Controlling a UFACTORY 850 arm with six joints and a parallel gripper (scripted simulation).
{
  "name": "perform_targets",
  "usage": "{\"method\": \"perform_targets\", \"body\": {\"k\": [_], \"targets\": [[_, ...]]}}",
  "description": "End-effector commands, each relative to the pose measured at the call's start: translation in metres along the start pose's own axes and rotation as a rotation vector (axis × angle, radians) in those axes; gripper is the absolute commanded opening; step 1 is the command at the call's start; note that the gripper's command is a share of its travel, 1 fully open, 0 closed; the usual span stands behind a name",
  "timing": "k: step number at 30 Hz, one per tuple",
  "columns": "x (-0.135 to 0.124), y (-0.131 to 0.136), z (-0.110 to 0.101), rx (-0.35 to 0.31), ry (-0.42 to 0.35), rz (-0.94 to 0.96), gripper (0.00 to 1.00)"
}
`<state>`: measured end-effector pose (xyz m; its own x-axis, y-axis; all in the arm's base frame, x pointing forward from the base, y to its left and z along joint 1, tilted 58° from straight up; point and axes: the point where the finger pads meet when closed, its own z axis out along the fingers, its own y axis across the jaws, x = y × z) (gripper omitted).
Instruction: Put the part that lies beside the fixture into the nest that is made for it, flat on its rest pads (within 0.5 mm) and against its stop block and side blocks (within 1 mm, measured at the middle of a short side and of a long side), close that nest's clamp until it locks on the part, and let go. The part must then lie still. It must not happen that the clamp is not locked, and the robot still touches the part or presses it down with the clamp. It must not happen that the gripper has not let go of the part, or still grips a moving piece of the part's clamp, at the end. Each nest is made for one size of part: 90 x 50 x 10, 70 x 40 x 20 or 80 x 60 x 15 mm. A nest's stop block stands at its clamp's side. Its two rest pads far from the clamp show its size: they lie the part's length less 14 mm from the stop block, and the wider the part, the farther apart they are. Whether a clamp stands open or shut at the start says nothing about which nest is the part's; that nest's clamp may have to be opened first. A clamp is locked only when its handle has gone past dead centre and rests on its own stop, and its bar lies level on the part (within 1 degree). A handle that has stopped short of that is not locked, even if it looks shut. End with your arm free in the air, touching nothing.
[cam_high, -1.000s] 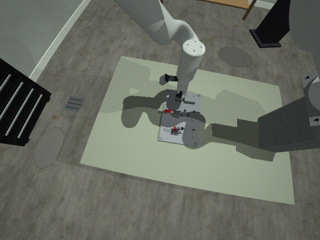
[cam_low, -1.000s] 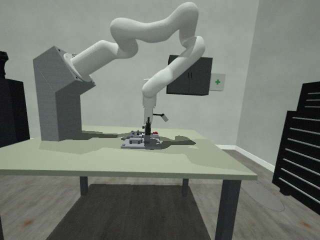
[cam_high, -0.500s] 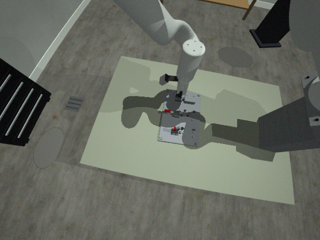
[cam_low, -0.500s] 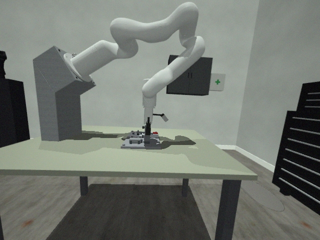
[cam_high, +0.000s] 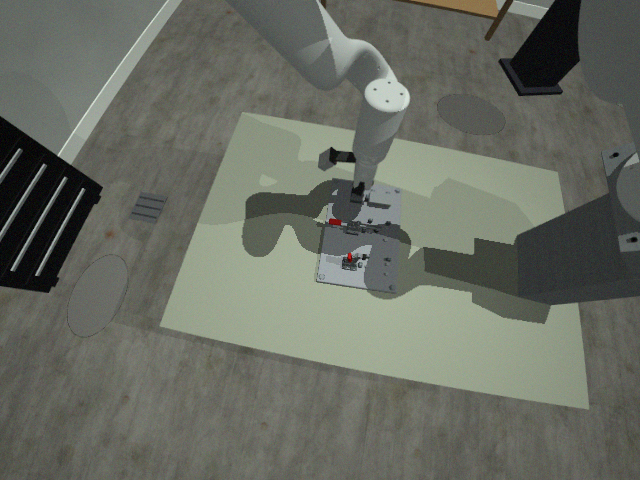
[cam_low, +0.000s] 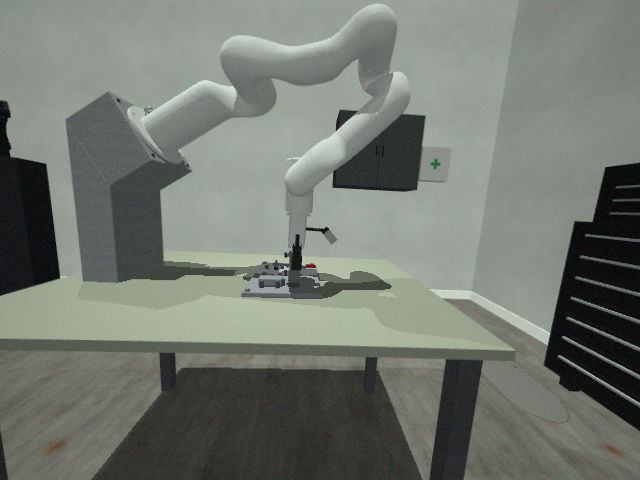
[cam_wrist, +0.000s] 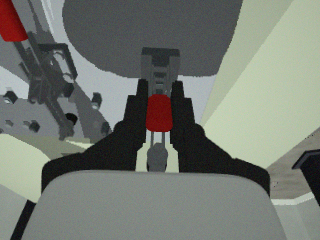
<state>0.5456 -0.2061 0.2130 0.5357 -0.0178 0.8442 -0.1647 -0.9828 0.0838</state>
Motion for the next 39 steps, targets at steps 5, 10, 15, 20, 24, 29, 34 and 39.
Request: {"method": "perform_targets", "body": {"k": [5,10,15,20,24,29,34,39], "targets": [[0.003,0.0,0.0,0.0,0.002,0.0,0.0],[0.006,0.0,0.0,0.0,0.002,0.0,0.0],[0.01,0.0,0.0,0.0,0.002,0.0,0.0],[0.013,0.0,0.0,0.0,0.002,0.0,0.0],[0.017,0.0,0.001,0.0,0.002,0.0,0.0],[0.023,0.0,0.003,0.0,0.002,0.0,0.0],[0.028,0.0,0.006,0.0,0.002,0.0,0.0],[0.032,0.0,0.009,0.0,0.002,0.0,0.0]]}}
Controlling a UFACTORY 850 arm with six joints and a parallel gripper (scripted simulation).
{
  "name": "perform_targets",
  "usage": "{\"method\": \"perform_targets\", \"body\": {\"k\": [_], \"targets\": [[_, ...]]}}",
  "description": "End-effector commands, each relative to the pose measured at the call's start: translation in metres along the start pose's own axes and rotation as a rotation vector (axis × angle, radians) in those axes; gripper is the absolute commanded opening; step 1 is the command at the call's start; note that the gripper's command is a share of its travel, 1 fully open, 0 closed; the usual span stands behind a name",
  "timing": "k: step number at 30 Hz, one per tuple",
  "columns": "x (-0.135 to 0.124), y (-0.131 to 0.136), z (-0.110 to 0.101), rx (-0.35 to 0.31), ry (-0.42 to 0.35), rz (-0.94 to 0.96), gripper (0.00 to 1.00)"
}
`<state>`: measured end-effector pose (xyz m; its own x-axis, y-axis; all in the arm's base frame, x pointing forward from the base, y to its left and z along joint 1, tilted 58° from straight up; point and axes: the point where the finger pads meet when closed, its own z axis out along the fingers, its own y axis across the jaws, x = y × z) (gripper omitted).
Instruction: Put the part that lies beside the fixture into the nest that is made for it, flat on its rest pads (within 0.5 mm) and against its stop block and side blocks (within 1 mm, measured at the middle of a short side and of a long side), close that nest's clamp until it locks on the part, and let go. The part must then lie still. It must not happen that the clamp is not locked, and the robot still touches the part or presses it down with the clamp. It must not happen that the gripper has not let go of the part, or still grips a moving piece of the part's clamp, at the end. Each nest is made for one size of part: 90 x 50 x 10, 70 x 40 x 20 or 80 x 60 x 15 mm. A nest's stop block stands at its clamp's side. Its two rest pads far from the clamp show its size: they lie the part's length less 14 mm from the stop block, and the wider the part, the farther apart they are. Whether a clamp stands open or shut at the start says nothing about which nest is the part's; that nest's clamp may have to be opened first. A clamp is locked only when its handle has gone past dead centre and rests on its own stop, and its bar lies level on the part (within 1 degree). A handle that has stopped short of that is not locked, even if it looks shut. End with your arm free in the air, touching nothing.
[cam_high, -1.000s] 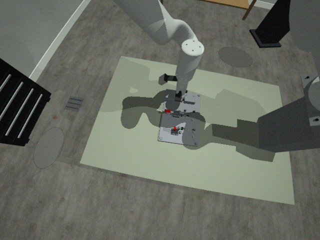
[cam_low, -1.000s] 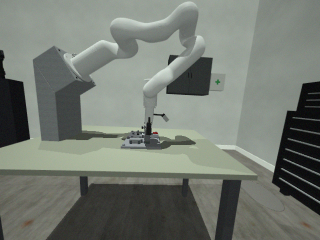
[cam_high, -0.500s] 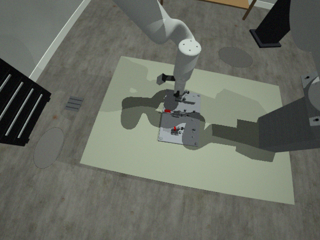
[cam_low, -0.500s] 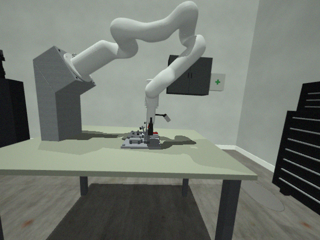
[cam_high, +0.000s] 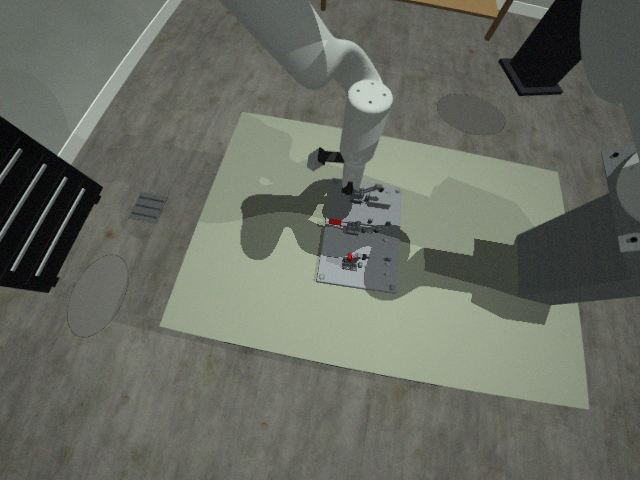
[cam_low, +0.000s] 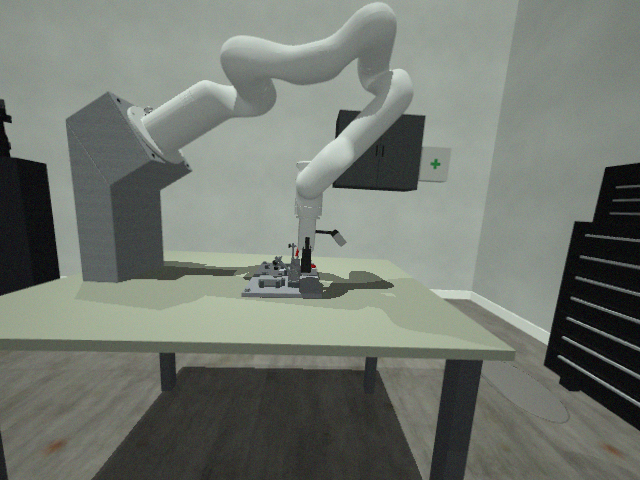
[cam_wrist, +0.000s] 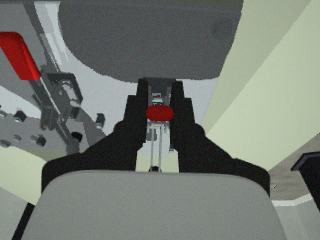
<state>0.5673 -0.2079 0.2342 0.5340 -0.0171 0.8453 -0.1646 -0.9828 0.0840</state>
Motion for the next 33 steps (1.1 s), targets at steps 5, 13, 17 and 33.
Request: {"method": "perform_targets", "body": {"k": [5,13,17,33], "targets": [[0.007,0.0,0.006,0.0,0.0,0.0,0.0],[0.012,0.0,0.01,0.0,0.0,0.0,0.0],[0.014,0.0,0.013,0.0,0.0,0.0,0.0],[0.018,0.0,0.022,0.0,0.0,0.0,0.0]]}}
